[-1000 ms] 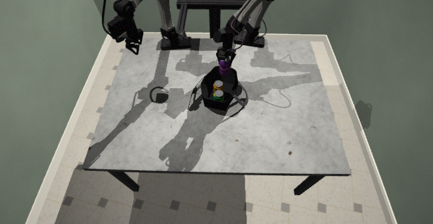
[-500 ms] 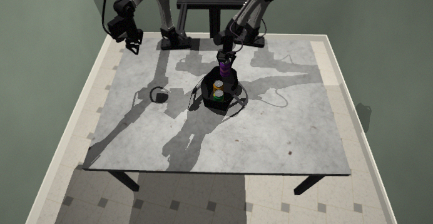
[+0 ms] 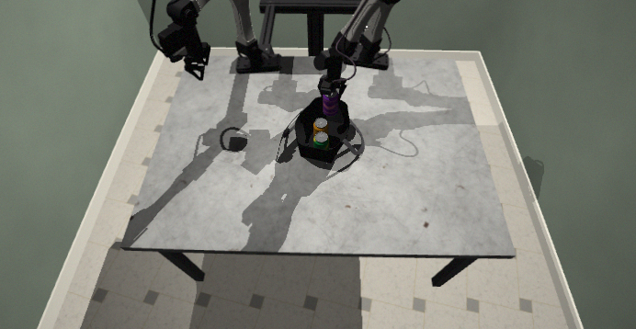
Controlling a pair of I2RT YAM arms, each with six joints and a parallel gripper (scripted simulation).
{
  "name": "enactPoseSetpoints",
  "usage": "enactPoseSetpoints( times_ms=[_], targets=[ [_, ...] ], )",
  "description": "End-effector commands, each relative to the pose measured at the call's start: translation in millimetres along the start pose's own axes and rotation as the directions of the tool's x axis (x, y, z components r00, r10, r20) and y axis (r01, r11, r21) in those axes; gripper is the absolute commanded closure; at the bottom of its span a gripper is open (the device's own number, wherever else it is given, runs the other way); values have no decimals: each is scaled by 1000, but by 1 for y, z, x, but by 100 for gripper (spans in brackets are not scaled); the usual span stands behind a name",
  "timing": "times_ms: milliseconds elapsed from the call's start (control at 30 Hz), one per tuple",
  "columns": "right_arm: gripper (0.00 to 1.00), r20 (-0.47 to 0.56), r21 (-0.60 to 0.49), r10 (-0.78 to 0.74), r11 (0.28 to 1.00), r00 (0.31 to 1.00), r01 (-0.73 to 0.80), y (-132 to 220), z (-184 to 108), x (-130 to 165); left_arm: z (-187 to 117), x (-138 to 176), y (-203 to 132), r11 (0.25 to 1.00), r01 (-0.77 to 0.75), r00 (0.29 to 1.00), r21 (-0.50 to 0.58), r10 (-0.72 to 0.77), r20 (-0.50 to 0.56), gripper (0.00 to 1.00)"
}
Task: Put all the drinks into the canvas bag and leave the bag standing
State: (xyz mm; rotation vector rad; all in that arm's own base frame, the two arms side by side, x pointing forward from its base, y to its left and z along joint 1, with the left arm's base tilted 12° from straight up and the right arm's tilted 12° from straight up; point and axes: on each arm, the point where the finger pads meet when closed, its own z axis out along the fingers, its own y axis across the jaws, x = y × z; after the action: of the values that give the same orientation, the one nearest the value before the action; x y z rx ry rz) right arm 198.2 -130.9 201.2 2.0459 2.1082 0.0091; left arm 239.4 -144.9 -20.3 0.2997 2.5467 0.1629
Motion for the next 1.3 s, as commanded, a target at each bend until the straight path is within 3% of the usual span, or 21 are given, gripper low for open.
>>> enactPoseSetpoints(
  times_ms=[0, 1267],
  targets=[
    [14, 19, -10, 7, 1000, 1000, -7, -2, -5, 0, 5, -13, -7, 999, 26, 998, 30, -27, 59, 30],
    [14, 19, -10, 7, 1000, 1000, -7, -2, -5, 0, 44, 2, -6, 999, 27, 998, 17, -28, 62, 30]
  ],
)
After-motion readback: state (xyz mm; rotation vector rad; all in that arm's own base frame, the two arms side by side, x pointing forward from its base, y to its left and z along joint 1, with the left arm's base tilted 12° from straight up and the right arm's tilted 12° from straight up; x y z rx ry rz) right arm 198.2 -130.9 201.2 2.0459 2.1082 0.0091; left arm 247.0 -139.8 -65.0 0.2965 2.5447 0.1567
